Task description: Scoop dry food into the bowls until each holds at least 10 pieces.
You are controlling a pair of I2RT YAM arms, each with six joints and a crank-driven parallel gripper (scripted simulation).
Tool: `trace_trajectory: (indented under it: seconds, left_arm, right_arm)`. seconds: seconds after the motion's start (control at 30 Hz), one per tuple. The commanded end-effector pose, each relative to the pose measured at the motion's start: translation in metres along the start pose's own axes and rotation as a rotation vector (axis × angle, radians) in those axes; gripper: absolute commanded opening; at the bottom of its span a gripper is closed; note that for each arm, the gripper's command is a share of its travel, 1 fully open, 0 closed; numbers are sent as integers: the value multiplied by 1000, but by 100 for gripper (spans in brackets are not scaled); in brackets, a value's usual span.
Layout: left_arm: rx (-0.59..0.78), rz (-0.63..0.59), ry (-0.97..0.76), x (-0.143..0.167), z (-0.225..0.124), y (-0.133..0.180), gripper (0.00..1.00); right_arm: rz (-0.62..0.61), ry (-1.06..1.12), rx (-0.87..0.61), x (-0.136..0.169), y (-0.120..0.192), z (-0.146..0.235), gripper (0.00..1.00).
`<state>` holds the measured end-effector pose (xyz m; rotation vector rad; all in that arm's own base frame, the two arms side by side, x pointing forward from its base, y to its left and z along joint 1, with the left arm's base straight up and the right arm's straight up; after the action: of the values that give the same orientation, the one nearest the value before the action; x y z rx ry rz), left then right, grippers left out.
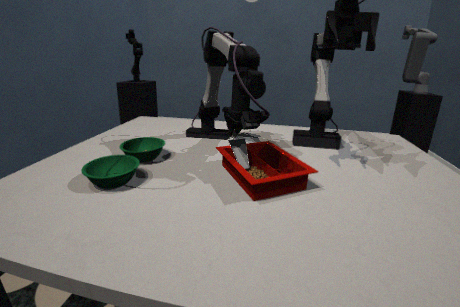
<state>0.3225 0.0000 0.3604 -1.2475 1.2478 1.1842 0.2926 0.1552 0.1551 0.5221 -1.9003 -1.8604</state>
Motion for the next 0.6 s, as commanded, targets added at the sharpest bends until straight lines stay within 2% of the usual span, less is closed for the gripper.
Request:
trace_trajectory:
  seconds: [0.0,0.13,0.23,0.47,0.5,0.57]
  left_arm:
    - [2,-32,1,-11,-1,2,100]
    - [2,-32,1,-11,-1,2,100]
    - [2,-32,1,-11,-1,2,100]
    - [2,-32,1,-11,-1,2,100]
    - [2,-32,1,-11,-1,2,100]
    - [2,-32,1,-11,-1,2,100]
  right_arm:
    - [-72,-8,7,8,17,-4,0]
    - [-86,-5,6,14,16,-3,0]
    - [-107,-9,9,7,26,-3,0]
    - [-103,-9,8,9,22,-3,0]
    - [-77,-9,6,13,14,-2,0]
    - [-96,-10,10,10,25,0,0]
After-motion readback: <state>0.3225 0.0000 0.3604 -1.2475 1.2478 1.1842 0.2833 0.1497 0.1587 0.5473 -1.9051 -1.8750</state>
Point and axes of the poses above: on each arm, the point where the finger pads meet when closed, its own y axis back along the fingers, its own z axis across the jaws, x = y × z, the point moved 6 cm from there along y, back along the fingers, and after that the axes turned 3 degrees about y, right-handed, at the moved point
